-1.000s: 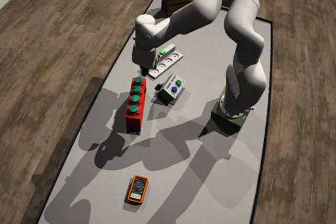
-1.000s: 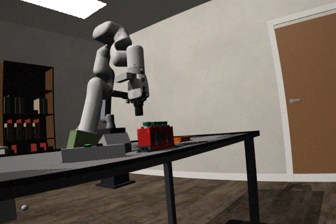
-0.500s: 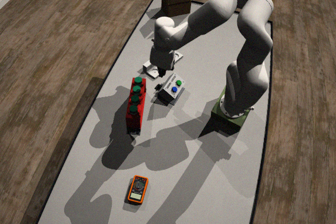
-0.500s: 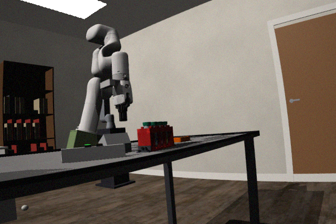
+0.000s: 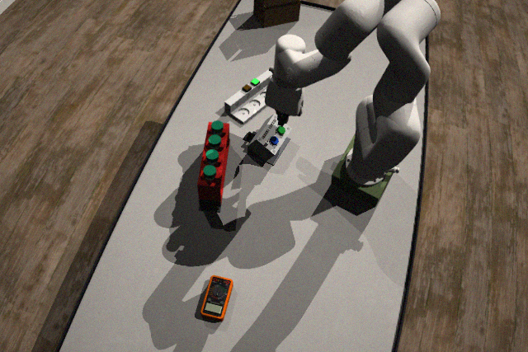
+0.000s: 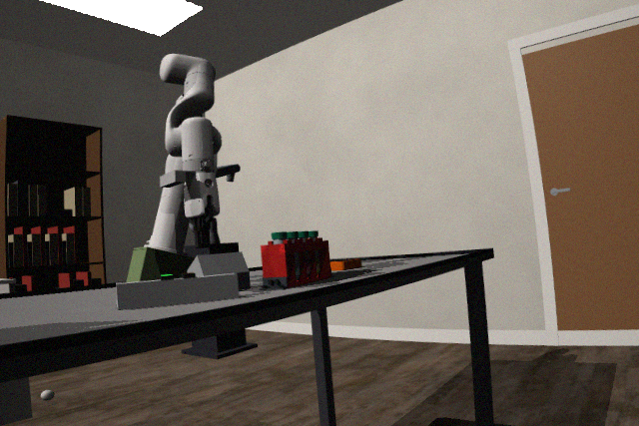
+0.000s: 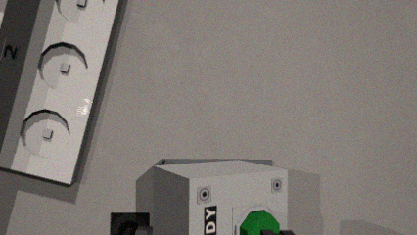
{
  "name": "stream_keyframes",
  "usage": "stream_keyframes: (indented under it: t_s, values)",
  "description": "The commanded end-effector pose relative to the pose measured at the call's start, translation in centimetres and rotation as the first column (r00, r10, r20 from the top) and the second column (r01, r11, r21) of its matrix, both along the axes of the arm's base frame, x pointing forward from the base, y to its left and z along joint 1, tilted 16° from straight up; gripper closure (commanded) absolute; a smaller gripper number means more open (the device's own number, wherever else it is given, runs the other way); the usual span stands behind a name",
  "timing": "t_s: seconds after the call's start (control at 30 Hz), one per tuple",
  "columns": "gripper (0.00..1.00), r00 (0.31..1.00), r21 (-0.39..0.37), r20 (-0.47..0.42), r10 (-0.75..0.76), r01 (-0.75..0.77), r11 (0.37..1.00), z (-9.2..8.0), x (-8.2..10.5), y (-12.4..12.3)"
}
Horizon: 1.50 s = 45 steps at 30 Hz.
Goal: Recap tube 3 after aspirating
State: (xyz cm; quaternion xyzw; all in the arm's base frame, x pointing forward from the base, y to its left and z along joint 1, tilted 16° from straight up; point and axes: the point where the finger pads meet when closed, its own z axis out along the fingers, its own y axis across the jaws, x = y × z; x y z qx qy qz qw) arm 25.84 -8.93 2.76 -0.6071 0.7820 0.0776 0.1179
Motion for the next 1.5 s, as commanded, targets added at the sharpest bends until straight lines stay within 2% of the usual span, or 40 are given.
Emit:
stream_keyframes:
  t_s: [0.0, 0.23, 1.47]
  values:
    - [1.00, 1.000, 0.000, 0.004, 0.000, 0.000, 1.000, 0.0, 0.1, -0.1]
    - [1.00, 1.000, 0.000, 0.004, 0.000, 0.000, 1.000, -1.7, 0.2, 0.4]
    - [1.00, 1.000, 0.000, 0.004, 0.000, 0.000, 1.000, -2.3, 0.3, 0.5]
